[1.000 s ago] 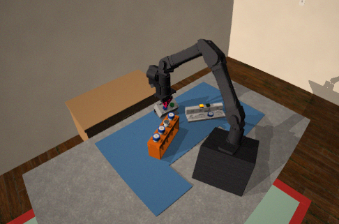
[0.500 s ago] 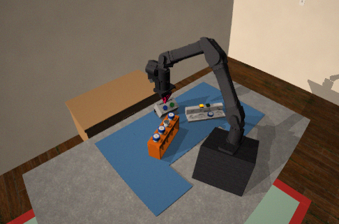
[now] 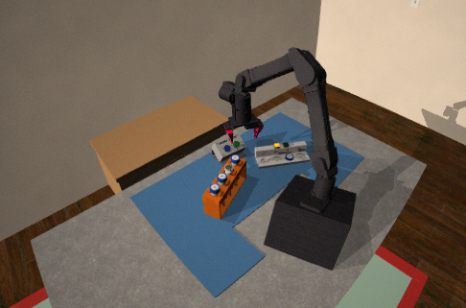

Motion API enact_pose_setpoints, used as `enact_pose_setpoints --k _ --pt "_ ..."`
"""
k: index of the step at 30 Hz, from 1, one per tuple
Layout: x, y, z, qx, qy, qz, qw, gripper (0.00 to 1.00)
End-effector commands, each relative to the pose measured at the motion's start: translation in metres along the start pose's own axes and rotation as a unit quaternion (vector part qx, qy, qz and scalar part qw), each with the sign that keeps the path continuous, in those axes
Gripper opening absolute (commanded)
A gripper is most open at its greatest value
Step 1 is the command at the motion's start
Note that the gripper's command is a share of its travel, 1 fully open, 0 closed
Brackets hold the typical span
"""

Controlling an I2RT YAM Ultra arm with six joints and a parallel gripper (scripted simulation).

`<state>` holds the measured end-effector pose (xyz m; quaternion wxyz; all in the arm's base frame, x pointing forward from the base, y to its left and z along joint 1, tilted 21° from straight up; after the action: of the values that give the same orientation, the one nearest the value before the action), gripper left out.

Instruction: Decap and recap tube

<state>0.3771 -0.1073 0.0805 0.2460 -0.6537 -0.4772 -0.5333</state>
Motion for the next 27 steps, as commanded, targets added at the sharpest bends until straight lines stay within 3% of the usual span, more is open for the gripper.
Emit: enact_pose_setpoints --k 1,14,16,21,27 --pt "0.003 0.000 -0.008 -0.064 0.007 -0.015 0.998 1.00" --pt "-0.010 -0.026 -0.113 -0.064 0.006 -0.015 0.998 1.00" --pt "-0.010 -0.026 -0.113 -0.064 0.006 -0.015 0.998 1.00" --pt "-0.015 -0.036 -0.154 -0.064 0.005 -0.015 0.998 1.00" --pt "-0.015 -0.036 -0.155 -0.064 0.005 -0.015 0.998 1.00"
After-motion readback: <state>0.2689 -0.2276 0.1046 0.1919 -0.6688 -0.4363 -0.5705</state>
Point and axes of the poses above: the point where the finger pads meet when closed, its own x axis back along the fingers, its own z axis across the jaws, y = z × x, the point moved 3 cm from there along x, back along the fingers, and after that the axes turned 11 degrees about x, right-handed, at the moved point
